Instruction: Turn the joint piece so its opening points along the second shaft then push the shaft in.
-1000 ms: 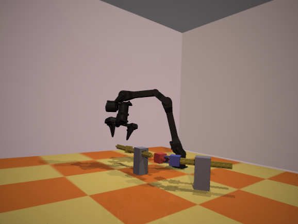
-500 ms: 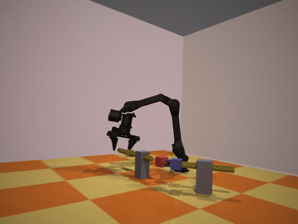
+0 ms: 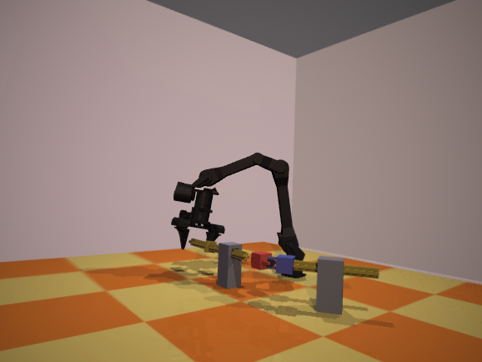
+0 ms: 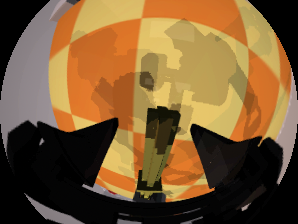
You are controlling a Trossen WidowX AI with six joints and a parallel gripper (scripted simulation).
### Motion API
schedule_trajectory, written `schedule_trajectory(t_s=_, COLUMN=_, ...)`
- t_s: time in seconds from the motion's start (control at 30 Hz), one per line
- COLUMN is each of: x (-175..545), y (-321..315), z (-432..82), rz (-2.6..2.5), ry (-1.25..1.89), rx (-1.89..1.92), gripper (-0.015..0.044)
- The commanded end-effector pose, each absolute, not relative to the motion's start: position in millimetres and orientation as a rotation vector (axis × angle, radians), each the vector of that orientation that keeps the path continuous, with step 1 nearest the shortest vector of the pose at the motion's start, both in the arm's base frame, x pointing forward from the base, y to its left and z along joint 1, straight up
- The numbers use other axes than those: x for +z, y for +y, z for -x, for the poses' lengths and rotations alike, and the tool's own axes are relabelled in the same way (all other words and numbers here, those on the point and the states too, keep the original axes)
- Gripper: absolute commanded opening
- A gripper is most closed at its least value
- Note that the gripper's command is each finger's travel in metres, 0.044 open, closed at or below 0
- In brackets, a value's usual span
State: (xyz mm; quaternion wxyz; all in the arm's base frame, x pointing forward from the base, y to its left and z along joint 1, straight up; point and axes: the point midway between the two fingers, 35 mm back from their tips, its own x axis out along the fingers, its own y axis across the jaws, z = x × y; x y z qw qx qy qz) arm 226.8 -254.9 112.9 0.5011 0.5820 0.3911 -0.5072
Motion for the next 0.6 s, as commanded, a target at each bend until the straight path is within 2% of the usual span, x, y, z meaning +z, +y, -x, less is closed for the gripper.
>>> schedule_trajectory(t_s=0.0, x=106.8, y=-255.2, z=-227.2, rz=-1.407, ry=0.944, rx=-1.231, gripper=0.0440)
schedule_trajectory(t_s=0.07, x=105.8, y=-255.2, z=-227.3, rz=-1.407, ry=0.944, rx=-1.231, gripper=0.0440)
schedule_trajectory(t_s=0.5, x=105.8, y=-255.2, z=-227.3, rz=-1.407, ry=0.944, rx=-1.231, gripper=0.0102)
schedule_trajectory(t_s=0.57, x=105.8, y=-255.2, z=-227.3, rz=-1.407, ry=0.944, rx=-1.231, gripper=0.0102)
